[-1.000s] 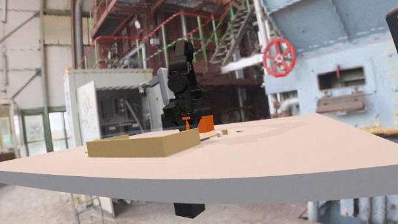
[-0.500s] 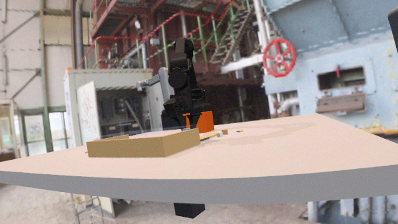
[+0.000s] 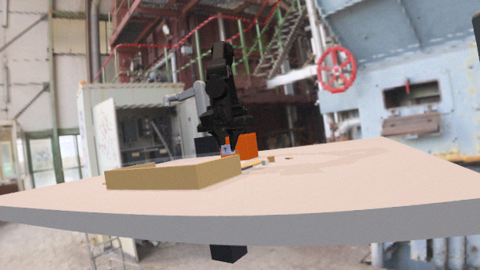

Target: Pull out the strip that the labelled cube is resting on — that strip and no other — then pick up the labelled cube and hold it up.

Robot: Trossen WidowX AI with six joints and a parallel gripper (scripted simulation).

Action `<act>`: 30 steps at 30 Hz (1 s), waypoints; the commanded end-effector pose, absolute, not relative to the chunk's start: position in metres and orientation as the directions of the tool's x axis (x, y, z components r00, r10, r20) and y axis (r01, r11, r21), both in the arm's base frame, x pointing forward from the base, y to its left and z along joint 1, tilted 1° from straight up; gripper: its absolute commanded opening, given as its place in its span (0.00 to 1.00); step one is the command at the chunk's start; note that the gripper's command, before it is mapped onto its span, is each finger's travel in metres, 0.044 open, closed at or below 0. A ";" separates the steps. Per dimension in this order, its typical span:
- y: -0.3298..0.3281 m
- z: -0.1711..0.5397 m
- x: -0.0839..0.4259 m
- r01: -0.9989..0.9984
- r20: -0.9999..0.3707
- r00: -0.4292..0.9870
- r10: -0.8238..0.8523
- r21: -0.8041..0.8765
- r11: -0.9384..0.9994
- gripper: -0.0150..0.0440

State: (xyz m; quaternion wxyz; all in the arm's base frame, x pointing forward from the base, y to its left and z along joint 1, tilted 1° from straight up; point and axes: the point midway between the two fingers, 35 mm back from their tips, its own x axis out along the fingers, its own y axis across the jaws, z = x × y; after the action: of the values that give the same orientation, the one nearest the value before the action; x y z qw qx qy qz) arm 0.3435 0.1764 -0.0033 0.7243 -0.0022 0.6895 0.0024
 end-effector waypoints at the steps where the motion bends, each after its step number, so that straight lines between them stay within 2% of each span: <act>1: 0.172 -0.003 0.333 -0.011 -0.999 0.043 0.001 0.001 1.000 0.25; 23: 0.140 -0.008 0.271 -0.011 -0.999 0.038 -0.001 -0.001 1.000 0.25; 30: 0.140 0.027 0.270 -0.011 -0.999 0.039 -0.001 -0.001 1.000 0.25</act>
State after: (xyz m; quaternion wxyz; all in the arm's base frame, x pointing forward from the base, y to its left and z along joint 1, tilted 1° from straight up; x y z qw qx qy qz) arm 0.2691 0.1384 0.0098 0.7174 -0.0070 0.6966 -0.0001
